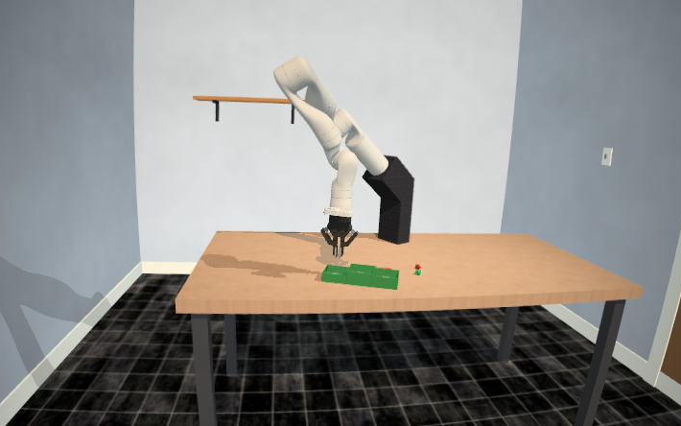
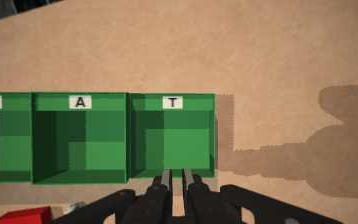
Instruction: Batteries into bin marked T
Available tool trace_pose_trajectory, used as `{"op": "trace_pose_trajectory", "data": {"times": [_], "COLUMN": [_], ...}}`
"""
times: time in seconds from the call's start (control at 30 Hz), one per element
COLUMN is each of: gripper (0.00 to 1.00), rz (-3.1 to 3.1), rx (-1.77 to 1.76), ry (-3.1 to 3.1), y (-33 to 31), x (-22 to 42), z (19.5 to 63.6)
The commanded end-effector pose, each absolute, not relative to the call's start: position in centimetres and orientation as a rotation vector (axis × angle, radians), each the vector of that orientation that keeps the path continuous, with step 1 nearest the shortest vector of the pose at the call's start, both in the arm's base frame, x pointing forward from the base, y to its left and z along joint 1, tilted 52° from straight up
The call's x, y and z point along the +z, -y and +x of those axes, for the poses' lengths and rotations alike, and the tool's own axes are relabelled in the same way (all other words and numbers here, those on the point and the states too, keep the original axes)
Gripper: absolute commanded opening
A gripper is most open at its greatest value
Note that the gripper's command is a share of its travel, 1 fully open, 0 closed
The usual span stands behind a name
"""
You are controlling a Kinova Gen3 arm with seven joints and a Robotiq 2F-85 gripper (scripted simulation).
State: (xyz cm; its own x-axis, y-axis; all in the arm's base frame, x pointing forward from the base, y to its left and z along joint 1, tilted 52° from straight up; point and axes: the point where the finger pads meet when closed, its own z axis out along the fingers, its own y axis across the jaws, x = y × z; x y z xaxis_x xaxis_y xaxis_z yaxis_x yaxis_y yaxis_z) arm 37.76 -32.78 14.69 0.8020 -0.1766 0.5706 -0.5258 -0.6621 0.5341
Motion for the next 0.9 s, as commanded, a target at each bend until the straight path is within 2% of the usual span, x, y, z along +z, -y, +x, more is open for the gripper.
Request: {"op": "trace_pose_trajectory", "data": {"times": [0.0, 0.23, 0.87], "gripper": [0.09, 0.09, 0.09], "rz": [2.269, 2.269, 2.269], "rx": [0.653, 0.653, 0.653], "ry": [0.504, 0.504, 0.504], "y": [32.0, 32.0, 26.4], "x": [15.5, 15.5, 11.3], "z": [38.4, 38.4, 43.0]}}
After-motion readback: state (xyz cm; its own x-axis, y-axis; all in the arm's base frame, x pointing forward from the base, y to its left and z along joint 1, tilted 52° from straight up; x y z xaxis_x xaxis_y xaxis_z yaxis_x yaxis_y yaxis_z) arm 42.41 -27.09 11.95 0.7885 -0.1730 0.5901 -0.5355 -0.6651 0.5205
